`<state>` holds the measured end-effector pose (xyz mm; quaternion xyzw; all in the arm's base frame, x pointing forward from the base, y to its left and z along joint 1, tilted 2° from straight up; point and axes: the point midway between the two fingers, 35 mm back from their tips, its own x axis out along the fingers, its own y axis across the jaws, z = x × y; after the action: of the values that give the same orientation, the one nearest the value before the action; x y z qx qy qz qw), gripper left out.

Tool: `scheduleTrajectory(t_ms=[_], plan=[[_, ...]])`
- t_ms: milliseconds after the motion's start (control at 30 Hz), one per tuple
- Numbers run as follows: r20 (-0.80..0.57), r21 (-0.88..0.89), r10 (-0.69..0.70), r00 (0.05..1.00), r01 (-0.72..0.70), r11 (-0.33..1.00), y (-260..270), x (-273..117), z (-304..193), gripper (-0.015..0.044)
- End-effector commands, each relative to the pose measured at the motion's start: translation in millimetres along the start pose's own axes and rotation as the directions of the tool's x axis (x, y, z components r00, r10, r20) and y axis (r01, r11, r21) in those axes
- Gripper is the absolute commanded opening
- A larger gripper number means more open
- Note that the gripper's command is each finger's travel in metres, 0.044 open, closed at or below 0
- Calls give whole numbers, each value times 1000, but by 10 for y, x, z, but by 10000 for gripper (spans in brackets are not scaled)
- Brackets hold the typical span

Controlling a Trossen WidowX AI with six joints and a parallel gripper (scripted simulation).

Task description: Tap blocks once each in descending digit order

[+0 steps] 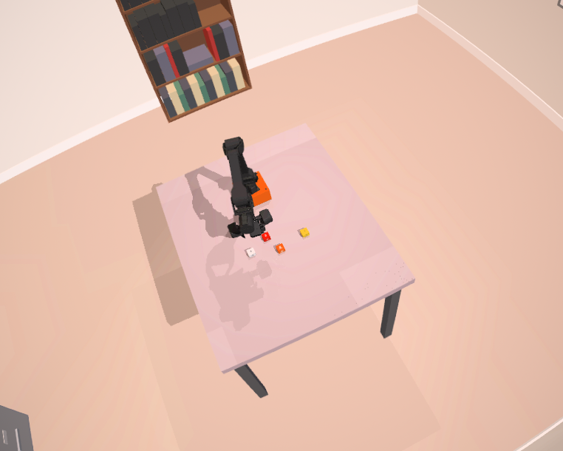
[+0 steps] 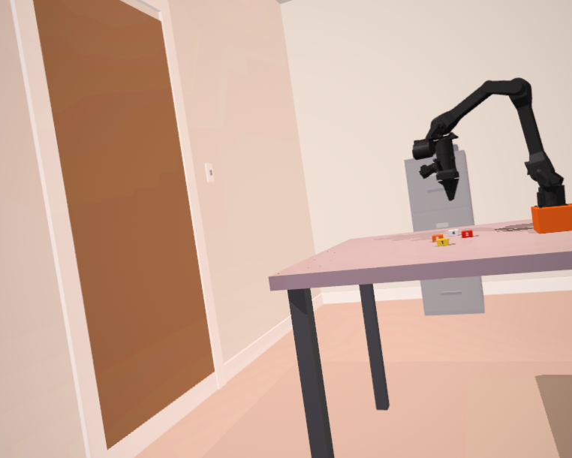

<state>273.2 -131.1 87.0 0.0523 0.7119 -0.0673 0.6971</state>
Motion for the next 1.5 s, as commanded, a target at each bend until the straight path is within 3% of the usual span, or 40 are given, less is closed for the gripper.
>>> scheduleTrajectory(t_ms=[0,800,1167,1467], plan=[[5,-16,9,1000,-8,1000,519,-6,-252,400],[5,-16,10,1000,-9,1000,625,-1,-298,400],[10,-16,24,1000,-24,1000,2191,-45,302,400],[10,-16,24,1000,-24,1000,2226,-43,304,400]])
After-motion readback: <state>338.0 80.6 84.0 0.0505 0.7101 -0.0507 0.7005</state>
